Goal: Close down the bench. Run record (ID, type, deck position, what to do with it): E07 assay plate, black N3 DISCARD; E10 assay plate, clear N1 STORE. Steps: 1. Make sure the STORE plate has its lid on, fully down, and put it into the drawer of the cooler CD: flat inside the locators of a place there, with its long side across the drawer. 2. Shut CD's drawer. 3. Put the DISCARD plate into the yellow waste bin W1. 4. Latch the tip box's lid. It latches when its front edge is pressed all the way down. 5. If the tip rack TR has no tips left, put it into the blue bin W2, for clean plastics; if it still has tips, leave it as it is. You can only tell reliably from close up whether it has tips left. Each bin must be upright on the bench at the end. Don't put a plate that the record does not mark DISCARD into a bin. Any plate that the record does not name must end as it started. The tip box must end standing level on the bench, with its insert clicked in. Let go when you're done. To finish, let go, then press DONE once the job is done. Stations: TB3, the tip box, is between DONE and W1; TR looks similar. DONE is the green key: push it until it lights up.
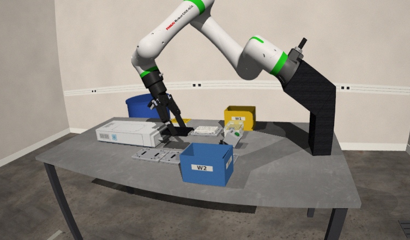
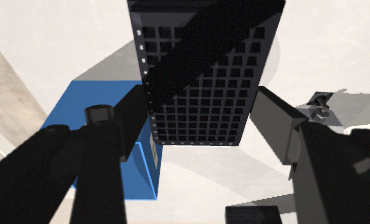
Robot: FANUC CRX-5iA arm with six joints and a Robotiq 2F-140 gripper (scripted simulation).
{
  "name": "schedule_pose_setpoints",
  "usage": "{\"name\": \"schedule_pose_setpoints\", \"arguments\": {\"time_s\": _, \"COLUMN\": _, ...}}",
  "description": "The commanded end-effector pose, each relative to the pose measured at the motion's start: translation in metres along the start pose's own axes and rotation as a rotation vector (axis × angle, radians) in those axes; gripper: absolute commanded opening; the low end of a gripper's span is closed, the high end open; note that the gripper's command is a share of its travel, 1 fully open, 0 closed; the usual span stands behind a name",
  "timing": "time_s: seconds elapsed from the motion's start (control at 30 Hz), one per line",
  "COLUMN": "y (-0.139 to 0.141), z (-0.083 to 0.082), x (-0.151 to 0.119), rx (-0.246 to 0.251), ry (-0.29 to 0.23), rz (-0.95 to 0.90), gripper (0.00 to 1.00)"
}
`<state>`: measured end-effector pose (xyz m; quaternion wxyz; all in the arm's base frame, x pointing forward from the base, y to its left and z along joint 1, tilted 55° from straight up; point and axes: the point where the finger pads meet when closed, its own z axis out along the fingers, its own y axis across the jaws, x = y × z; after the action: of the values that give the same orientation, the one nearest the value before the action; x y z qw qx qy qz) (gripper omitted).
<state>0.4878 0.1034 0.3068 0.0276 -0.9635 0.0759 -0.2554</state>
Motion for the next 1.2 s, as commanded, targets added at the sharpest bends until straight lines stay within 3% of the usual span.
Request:
{"name": "schedule_pose_setpoints", "arguments": {"time_s": 0.0, "y": 0.0, "z": -0.002, "x": 0.0, "rx": 0.0, "ry": 0.001, "rz": 0.0, "gripper": 0.1}}
{"name": "schedule_pose_setpoints", "arguments": {"time_s": 0.27, "y": 0.0, "z": -0.003, "x": -0.001, "rx": 0.0, "ry": 0.001, "rz": 0.0, "gripper": 0.1}}
{"name": "schedule_pose_setpoints", "arguments": {"time_s": 1.17, "y": 0.058, "z": 0.005, "x": -0.019, "rx": -0.006, "ry": 0.001, "rz": -0.014, "gripper": 0.1}}
